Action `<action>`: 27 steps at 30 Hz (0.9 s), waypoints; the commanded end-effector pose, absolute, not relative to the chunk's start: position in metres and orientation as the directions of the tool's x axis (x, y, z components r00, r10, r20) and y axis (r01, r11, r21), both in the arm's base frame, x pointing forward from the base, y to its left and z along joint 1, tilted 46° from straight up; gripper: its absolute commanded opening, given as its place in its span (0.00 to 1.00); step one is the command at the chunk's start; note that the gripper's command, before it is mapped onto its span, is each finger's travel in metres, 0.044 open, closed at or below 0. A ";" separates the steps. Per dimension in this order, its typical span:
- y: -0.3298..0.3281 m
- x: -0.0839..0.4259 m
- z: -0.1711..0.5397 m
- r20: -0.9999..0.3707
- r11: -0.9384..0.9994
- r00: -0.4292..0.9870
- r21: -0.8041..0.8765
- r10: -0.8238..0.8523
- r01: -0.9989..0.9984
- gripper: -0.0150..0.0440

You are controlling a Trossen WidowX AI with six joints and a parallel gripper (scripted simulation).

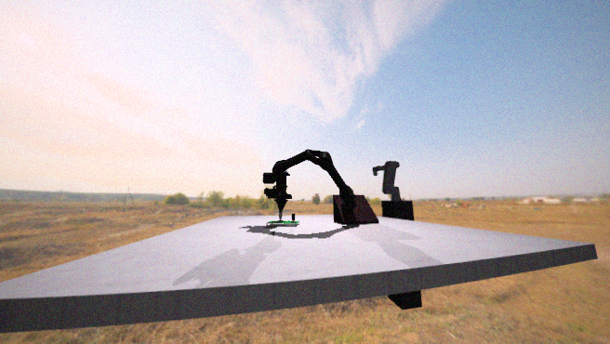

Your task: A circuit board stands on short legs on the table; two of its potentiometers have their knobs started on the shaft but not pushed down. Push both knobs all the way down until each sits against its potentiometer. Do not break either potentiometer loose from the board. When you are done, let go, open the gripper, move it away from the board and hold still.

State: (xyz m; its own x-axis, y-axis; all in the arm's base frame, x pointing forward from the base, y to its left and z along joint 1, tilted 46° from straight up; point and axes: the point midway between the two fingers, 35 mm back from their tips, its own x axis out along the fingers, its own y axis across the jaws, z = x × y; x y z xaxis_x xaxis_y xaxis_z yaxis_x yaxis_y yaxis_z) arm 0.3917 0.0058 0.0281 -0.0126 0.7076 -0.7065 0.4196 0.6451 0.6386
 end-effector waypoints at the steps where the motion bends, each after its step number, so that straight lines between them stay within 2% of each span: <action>1: 0.009 0.392 0.026 -0.705 0.644 -0.014 0.640 0.709 0.419 0.25; 27: 0.011 0.392 0.025 -0.705 0.644 -0.014 0.640 0.709 0.419 0.25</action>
